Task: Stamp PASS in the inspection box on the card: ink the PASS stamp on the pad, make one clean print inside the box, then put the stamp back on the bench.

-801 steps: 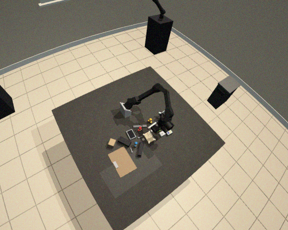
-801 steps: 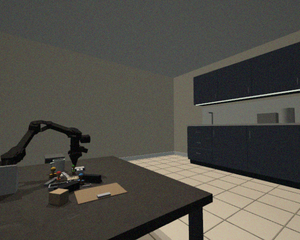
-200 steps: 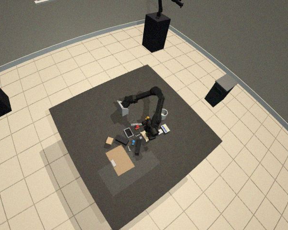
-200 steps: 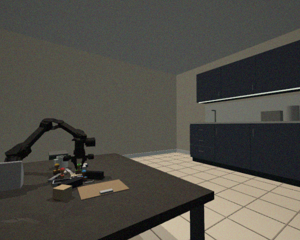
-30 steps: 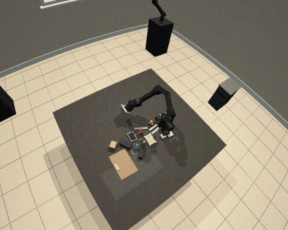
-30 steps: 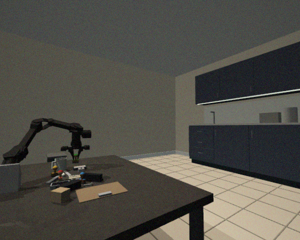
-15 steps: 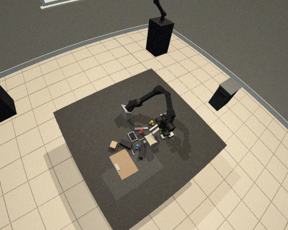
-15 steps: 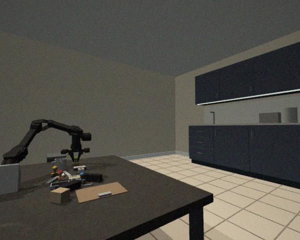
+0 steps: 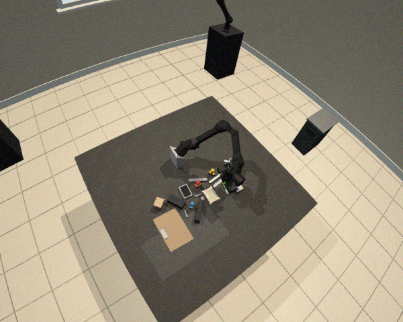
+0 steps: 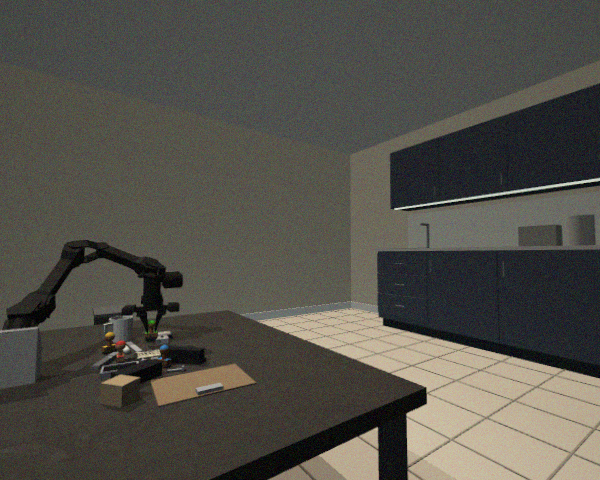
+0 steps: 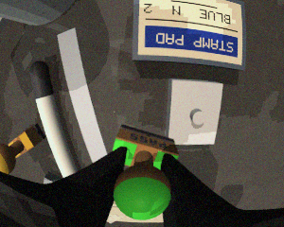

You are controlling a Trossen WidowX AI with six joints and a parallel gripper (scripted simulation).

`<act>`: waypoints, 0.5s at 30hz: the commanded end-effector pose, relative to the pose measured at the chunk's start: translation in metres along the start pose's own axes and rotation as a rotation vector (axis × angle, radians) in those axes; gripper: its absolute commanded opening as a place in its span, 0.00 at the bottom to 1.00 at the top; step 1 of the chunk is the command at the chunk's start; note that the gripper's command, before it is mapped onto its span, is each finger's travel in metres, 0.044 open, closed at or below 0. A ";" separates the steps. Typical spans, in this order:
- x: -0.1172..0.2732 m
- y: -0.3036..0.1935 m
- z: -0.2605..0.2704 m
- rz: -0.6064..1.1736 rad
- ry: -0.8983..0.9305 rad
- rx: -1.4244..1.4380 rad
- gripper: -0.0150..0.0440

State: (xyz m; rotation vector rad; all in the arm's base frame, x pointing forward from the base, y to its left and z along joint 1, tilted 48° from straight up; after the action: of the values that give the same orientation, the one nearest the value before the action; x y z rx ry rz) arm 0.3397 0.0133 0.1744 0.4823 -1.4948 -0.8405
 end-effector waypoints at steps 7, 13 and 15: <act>-0.018 -0.001 0.002 -0.003 0.006 -0.007 0.25; -0.023 -0.001 0.003 -0.005 0.006 -0.007 0.25; -0.023 -0.001 0.003 -0.005 0.006 -0.007 0.25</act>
State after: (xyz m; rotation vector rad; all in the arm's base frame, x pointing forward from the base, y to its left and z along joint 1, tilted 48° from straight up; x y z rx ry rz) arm 0.3405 0.0282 0.1613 0.4847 -1.4943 -0.8458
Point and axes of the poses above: the point midway between the two fingers, 35 mm back from their tips, its own x axis back along the fingers, its own z axis across the jaws, y = z × x, the point moved 9 cm from there along x, back along the fingers, and after that the axes turned 3 degrees about x, right-handed, at the moved point
